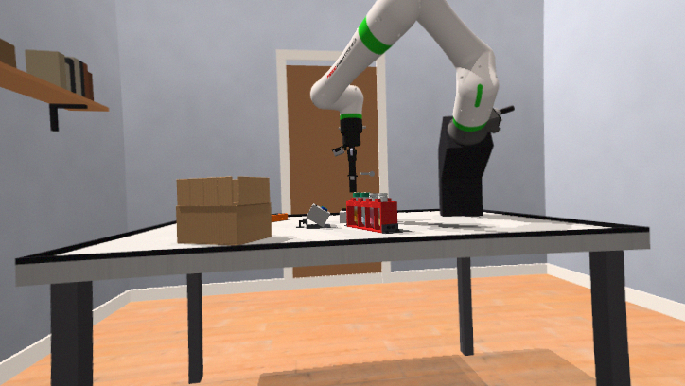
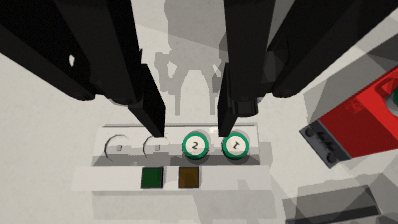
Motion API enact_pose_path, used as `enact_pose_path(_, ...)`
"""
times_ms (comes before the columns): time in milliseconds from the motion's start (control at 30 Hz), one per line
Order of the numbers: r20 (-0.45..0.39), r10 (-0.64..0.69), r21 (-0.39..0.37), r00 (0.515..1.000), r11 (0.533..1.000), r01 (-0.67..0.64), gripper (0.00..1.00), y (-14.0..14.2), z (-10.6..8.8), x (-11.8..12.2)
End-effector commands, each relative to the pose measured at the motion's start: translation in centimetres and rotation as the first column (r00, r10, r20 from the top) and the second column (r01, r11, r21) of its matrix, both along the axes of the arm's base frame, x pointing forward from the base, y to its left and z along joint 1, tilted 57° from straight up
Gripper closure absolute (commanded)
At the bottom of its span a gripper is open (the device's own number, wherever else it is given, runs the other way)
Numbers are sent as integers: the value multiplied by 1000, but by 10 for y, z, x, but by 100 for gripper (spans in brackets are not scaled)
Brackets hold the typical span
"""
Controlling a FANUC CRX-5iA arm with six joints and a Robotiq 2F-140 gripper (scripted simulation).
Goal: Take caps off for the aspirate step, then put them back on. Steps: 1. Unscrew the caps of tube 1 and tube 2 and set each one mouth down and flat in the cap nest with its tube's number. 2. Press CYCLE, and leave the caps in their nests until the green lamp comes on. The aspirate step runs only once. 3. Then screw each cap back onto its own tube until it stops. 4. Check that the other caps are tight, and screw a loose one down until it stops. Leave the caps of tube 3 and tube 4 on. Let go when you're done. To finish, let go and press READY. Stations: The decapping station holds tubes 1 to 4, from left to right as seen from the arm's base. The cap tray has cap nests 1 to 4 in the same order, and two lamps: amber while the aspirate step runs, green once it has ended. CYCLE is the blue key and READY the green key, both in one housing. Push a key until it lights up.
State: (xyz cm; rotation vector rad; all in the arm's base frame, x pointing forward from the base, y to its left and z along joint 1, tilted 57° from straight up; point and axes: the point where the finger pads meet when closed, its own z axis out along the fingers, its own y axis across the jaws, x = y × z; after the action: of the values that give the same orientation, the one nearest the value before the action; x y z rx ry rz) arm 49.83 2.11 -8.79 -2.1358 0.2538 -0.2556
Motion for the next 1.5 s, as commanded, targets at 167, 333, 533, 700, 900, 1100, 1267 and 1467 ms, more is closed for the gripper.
enact_pose_path(167, 1, -1, -1, 1000, 1000, 1, 64, -27, 18, -9)
enact_pose_path(333, -200, -127, 55, 971, 989, 141, 90, -14, 34, 5)
enact_pose_path(533, -402, -234, 82, 885, 954, 290, 90, 1, 51, 20)
enact_pose_path(700, -569, -305, 78, 764, 905, 419, 90, 13, 66, 33)
enact_pose_path(900, -713, -348, 48, 609, 842, 537, 90, 25, 80, 46)
enact_pose_path(1100, -855, -360, -26, 372, 747, 664, 90, 41, 98, 62)
enact_pose_path(1267, -914, -345, -90, 214, 685, 723, 90, 58, 118, 79)
enact_pose_path(1467, -914, -345, -90, 214, 685, 723, 90, 76, 139, 99)
